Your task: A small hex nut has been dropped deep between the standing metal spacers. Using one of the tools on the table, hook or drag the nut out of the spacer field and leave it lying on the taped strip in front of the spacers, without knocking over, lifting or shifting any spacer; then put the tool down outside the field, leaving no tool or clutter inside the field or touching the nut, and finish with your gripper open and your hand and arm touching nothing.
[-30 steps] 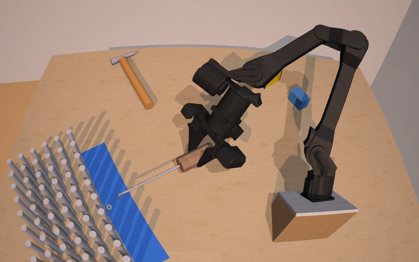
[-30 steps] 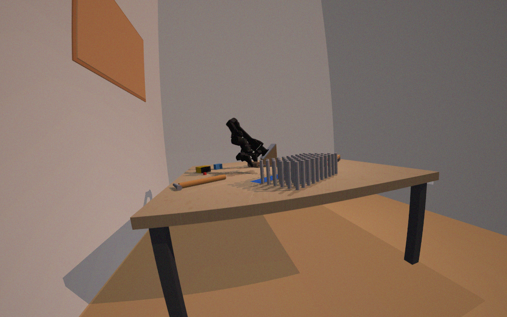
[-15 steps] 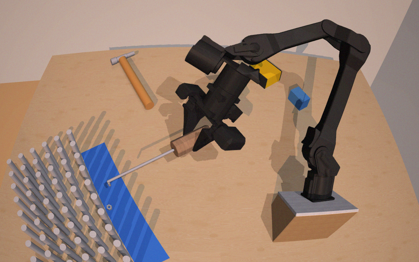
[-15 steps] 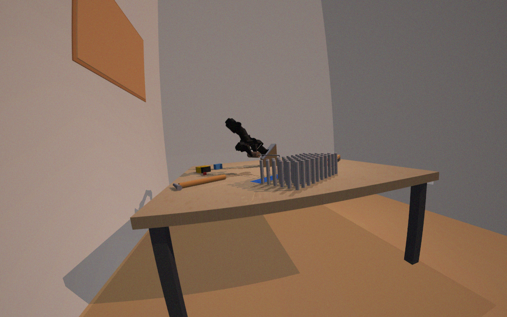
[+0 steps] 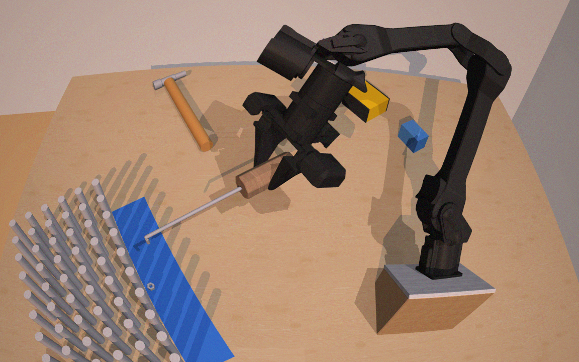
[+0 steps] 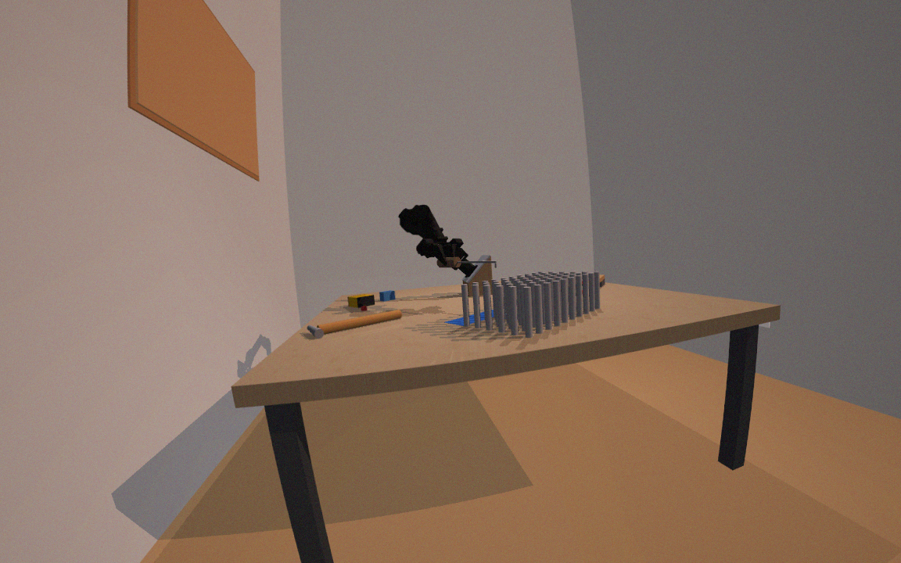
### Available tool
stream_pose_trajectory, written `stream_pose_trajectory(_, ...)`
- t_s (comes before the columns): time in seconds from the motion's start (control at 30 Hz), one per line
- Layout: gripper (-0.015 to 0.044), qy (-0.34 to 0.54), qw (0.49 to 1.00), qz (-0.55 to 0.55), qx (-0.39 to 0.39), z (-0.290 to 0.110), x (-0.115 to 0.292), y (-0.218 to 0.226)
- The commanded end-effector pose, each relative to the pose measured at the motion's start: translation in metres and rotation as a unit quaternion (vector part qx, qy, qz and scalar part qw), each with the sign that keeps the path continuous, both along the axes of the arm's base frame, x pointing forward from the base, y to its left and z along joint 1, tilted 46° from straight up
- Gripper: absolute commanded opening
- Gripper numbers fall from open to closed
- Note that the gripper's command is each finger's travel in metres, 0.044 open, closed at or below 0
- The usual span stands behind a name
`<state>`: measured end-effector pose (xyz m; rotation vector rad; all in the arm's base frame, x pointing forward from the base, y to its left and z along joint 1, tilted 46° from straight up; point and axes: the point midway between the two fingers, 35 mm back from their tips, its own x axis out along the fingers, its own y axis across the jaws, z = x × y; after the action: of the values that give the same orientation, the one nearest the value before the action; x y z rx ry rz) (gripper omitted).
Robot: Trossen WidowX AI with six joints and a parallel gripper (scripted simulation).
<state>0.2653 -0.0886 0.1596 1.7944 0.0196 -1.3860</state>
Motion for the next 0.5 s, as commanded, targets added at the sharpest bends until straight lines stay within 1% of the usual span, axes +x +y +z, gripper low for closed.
stream_pose_trajectory(0.0,0.0,0.028,0.999,0.037,-0.03,0.004,0.001,-0.003)
stream_pose_trajectory(0.23,0.0,0.086,0.986,0.108,-0.088,0.012,0.002,-0.01)
stream_pose_trajectory(0.47,0.0,0.148,0.963,0.178,-0.142,0.021,0.003,-0.016)
